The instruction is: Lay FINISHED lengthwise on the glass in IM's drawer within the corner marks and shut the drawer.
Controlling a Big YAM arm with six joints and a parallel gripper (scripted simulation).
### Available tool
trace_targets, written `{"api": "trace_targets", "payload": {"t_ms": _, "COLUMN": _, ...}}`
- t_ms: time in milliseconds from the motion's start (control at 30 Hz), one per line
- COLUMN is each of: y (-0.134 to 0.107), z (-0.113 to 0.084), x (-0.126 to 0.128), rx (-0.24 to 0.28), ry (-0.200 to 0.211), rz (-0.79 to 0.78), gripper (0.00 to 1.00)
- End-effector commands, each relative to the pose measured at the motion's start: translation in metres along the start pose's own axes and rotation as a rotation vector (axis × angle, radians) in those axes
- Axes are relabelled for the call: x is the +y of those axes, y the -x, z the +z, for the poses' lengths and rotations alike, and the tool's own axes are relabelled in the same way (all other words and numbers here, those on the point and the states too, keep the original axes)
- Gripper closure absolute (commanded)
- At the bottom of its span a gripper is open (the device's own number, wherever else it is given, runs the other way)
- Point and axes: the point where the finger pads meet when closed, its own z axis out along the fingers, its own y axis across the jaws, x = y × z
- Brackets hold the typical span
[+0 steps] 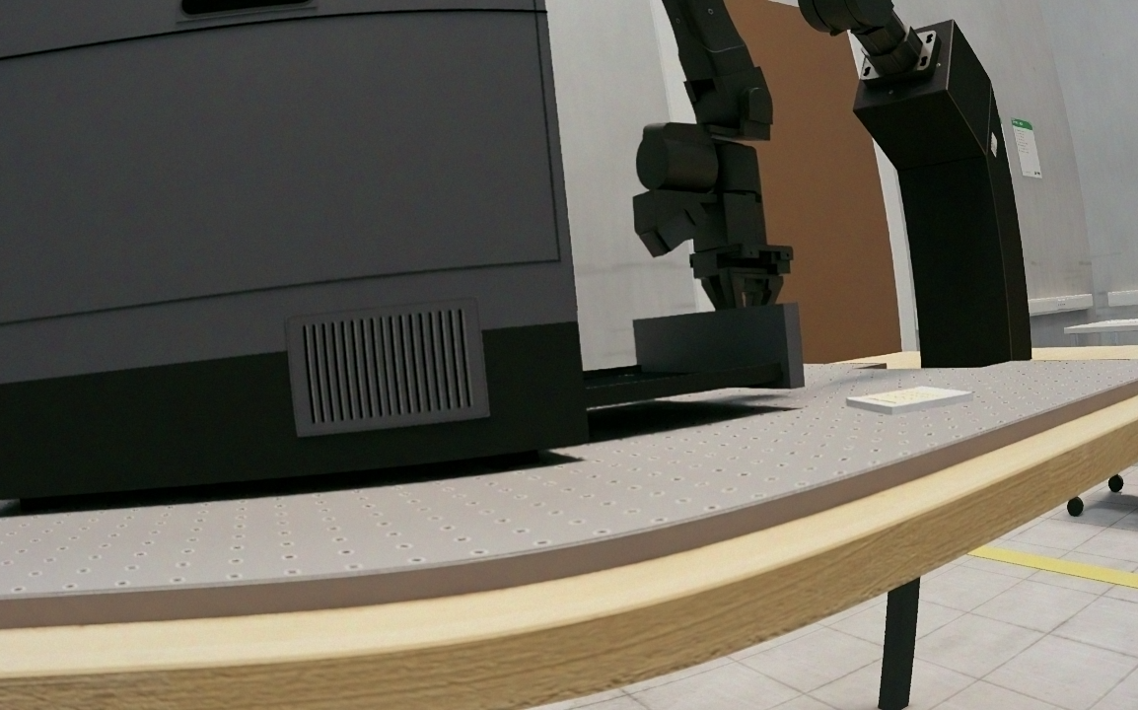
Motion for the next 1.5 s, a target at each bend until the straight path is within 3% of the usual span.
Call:
{"api": "trace_targets", "payload": {"t_ms": 0, "y": -0.053, "z": -0.005, "x": 0.004, "rx": 0.109, "ry": 0.002, "rz": 0.016, "gripper": 0.92}}
{"api": "trace_targets", "payload": {"t_ms": 1167, "y": -0.053, "z": -0.005, "x": 0.004, "rx": 0.109, "ry": 0.002, "rz": 0.016, "gripper": 0.92}}
{"api": "trace_targets", "payload": {"t_ms": 1467, "y": -0.043, "z": -0.004, "x": 0.004, "rx": 0.108, "ry": 0.004, "rz": 0.010, "gripper": 0.92}}
